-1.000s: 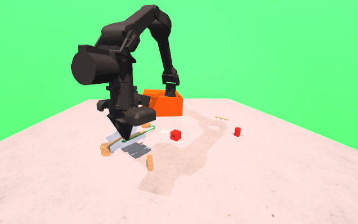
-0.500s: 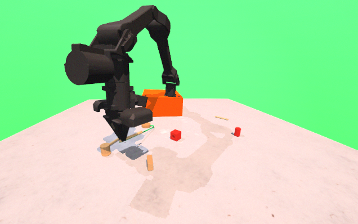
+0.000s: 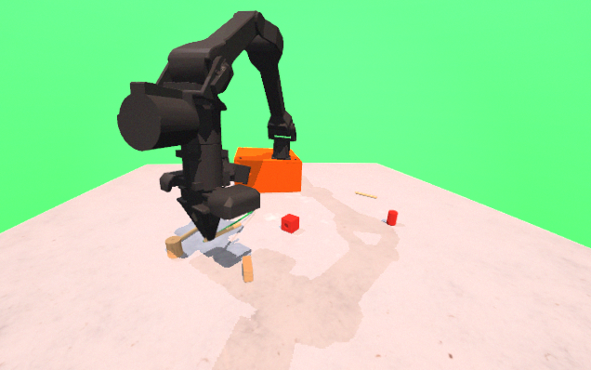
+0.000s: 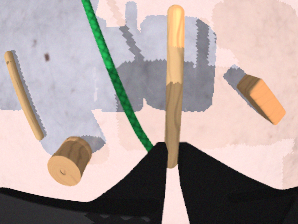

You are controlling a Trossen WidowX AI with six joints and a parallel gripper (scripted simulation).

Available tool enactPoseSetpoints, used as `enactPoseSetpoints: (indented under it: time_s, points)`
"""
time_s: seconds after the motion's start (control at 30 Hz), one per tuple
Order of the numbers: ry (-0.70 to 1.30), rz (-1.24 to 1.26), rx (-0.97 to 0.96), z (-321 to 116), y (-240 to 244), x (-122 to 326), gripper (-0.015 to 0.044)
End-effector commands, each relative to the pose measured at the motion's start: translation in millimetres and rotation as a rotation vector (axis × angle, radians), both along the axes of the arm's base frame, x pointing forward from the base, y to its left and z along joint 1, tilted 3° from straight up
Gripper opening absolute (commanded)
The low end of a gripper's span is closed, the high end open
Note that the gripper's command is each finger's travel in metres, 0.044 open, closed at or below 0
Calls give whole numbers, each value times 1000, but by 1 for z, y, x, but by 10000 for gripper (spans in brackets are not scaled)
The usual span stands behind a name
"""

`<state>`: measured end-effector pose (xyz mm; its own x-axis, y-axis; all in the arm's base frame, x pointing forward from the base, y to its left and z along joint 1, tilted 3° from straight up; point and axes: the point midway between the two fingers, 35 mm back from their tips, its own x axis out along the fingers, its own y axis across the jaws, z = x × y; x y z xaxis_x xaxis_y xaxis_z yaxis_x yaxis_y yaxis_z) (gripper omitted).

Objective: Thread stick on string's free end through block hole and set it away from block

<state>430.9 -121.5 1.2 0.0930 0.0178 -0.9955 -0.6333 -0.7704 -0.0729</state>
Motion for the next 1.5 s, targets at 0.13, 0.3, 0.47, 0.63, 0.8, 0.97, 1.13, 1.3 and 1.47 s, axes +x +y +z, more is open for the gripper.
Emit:
enactPoseSetpoints:
  time_s: [0.13, 0.3, 0.47, 0.63, 0.8, 0.97, 1.13, 1.3, 1.47]
  points:
    - [-5, -1, -4, -6, 8, 3, 0]
    - [-5, -1, -3, -10, 13, 5, 0]
    - [-5, -1, -3, -15, 19, 6, 0]
    - [-5, -1, -2, -19, 24, 7, 0]
    - [-5, -1, -2, -23, 29, 8, 0]
    - [-5, -1, -1, -27, 34, 9, 0]
    - [-5, -1, -1, -30, 39, 9, 0]
    - [-5, -1, -1, -31, 40, 8, 0]
    - [-4, -1, -1, -31, 44, 4, 0]
